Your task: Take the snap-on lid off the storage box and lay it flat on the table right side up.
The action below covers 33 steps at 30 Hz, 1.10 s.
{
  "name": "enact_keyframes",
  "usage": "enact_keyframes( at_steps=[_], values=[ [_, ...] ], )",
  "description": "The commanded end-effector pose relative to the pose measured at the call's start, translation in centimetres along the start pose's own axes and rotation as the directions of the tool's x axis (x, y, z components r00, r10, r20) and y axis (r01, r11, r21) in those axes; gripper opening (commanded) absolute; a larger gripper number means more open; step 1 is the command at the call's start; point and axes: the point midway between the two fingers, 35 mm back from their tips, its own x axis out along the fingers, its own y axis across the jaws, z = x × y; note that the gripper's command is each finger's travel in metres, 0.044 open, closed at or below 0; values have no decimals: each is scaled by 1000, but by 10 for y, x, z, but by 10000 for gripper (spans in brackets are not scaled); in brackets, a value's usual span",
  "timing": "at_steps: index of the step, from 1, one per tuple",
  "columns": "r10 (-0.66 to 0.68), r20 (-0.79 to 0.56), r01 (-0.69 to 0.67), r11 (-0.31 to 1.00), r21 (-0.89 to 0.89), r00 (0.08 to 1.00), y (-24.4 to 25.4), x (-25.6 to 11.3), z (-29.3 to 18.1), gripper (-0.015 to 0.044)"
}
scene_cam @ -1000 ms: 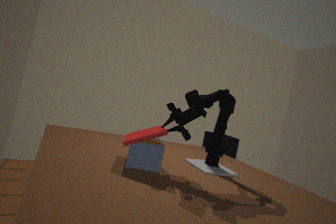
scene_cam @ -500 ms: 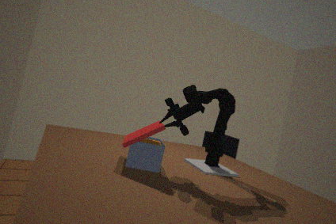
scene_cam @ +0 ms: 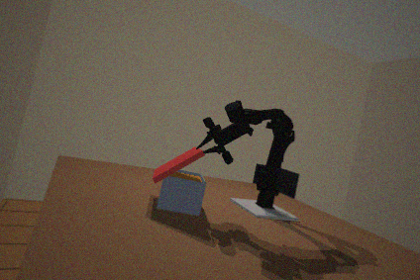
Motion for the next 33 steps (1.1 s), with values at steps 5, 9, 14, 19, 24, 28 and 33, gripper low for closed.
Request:
enact_keyframes(
  at_steps=[5,9,14,19,24,28,33],
  values=[
    [12,-8,-12,1000,4,1000,14,-8,-2,0],
    [12,-8,-12,1000,4,1000,18,-12,-2,0],
    [12,-8,-12,1000,4,1000,23,-16,-2,0],
    [12,-8,-12,1000,4,1000,28,-20,-2,0],
    [12,-8,-12,1000,4,1000,33,-25,-2,0],
    [12,-8,-12,1000,4,1000,34,-26,-2,0],
    [12,-8,-12,1000,3,1000,27,-23,8,0]
  ],
)
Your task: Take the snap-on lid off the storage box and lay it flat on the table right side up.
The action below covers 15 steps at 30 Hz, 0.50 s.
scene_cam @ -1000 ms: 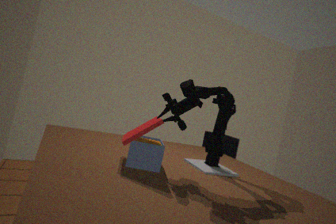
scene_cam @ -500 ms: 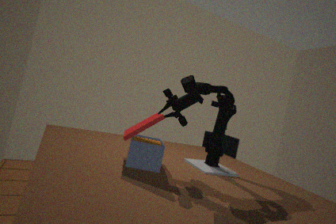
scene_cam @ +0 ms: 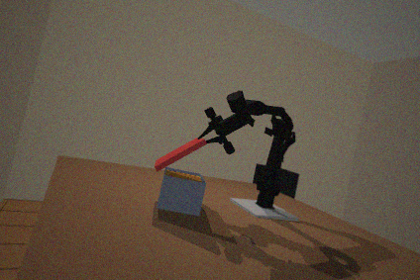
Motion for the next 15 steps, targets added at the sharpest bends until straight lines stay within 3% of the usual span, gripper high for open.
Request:
enact_keyframes(
  at_steps=[1,15],
  values=[
    [8,-2,-8,1000,2,1000,-2,-1,10,0],
    [8,0,-8,1000,0,1000,-4,-3,37,0]
  ],
)
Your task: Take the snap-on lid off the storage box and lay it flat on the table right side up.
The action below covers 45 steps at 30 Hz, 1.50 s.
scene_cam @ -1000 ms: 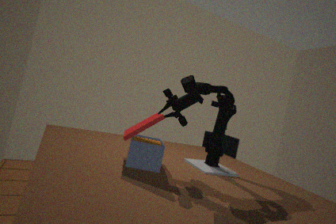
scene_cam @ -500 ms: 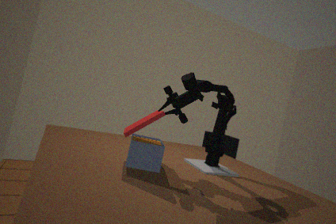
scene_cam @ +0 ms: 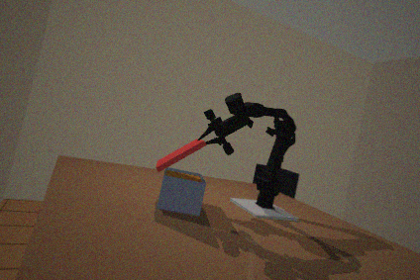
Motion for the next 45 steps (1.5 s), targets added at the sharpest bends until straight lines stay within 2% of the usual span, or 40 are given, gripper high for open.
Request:
enact_keyframes(
  at_steps=[1,45],
  values=[
    [13,-6,-13,1000,3,1000,2,-4,8,0],
    [13,0,-13,1000,-4,1000,-4,-10,95,0]
  ],
)
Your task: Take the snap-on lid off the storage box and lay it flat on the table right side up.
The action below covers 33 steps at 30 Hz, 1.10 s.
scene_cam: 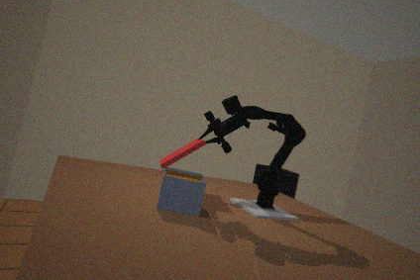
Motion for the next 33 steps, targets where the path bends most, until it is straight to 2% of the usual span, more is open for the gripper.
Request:
enact_keyframes(
  at_steps=[1,33],
  values=[
    [17,-5,-17,1000,-1,1000,2,-4,7,0],
    [17,0,-17,1000,-6,1000,-2,-8,71,0]
  ],
)
